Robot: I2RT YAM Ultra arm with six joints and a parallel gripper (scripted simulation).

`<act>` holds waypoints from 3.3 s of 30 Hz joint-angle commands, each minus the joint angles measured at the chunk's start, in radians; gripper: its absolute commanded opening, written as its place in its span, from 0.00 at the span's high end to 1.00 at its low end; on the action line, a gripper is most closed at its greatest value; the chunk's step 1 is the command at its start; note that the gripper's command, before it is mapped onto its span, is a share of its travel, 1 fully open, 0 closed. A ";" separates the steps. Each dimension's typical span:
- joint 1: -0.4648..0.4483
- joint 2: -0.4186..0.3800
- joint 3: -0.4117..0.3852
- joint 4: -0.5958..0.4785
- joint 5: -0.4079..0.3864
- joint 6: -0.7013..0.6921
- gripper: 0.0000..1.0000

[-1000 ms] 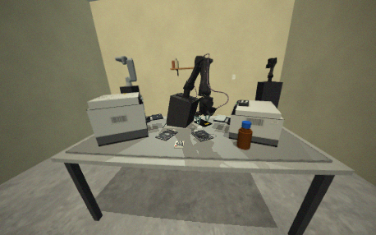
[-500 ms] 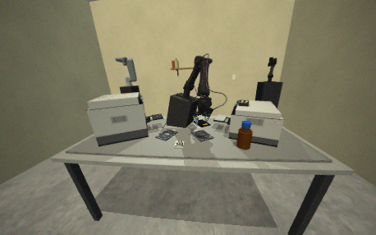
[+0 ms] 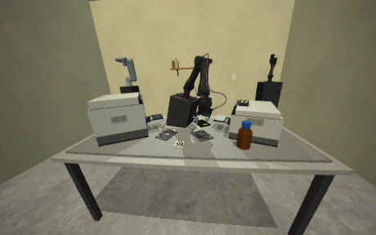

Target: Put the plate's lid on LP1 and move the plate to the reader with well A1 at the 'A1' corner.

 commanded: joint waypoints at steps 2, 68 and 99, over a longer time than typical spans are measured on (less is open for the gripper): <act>0.000 -0.032 0.026 0.006 0.002 -0.014 0.15; 0.046 0.247 0.106 0.186 0.013 0.010 0.15; 0.055 0.303 0.143 0.236 0.016 0.020 0.15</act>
